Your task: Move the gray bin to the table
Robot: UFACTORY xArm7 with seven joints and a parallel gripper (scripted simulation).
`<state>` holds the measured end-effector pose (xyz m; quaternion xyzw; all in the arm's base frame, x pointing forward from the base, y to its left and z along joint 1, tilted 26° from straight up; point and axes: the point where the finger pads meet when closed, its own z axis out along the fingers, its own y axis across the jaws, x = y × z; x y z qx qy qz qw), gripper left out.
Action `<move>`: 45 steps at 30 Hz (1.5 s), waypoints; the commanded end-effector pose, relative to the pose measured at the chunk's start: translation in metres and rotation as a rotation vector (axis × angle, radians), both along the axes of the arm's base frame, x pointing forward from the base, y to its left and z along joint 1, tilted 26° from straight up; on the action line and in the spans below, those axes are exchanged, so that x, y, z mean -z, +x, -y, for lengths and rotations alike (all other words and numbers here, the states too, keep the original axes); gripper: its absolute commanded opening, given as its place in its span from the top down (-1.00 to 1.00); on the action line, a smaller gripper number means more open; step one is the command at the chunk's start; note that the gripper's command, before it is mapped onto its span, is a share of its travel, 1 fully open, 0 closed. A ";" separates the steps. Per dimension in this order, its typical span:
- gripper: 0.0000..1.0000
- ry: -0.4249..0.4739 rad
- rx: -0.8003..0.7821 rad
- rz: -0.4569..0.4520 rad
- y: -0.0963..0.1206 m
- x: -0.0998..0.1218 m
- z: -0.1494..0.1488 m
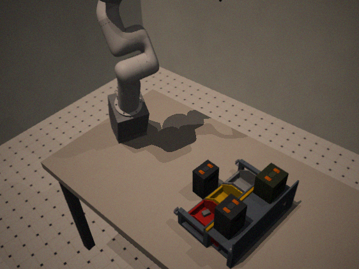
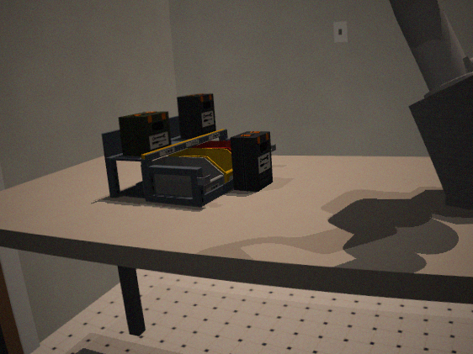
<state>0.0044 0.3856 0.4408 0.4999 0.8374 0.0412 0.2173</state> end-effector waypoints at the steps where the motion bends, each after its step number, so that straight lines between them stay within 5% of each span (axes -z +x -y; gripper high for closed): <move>1: -1.00 0.056 0.121 0.021 0.000 -0.001 0.000; 11: -1.00 0.056 0.121 0.021 0.000 -0.001 0.000; 16: -1.00 0.161 0.355 0.059 0.000 -0.001 0.000; 45: -1.00 0.207 0.456 0.076 0.000 -0.001 0.000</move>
